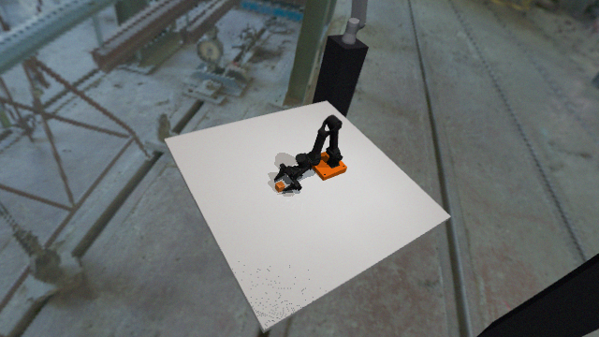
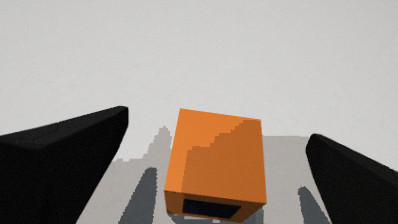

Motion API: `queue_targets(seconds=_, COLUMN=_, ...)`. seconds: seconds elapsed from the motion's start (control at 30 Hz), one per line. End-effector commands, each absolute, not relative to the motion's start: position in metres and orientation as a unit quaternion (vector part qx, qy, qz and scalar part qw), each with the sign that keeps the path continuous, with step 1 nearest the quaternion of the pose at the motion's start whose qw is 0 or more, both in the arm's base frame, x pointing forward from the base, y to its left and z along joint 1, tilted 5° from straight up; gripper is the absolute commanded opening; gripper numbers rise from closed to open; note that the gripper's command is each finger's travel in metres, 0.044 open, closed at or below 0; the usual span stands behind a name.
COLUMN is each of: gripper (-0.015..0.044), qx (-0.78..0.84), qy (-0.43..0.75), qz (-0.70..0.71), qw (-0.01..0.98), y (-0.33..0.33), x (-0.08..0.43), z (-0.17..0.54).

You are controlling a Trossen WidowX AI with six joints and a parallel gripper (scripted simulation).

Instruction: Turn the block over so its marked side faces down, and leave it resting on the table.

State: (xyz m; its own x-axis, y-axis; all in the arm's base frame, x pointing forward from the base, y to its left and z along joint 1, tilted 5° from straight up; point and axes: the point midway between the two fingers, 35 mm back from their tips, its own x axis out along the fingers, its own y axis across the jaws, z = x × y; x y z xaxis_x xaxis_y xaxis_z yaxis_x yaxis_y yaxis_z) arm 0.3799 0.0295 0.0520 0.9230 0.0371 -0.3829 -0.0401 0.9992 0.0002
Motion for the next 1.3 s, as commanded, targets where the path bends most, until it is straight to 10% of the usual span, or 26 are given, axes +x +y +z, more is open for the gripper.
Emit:
queue_targets(seconds=0.0, gripper=0.0440, qx=-0.007, qy=0.195, qz=0.019, qw=0.981, y=0.029, x=0.380, z=0.052)
queue_targets(seconds=0.67, gripper=0.0440, qx=-0.007, qy=0.199, qz=0.019, qw=0.980, y=0.029, x=0.380, z=0.052)
queue_targets(seconds=1.27, gripper=0.0440, qx=-0.011, qy=0.452, qz=0.016, qw=0.892, y=0.028, x=0.353, z=0.120)
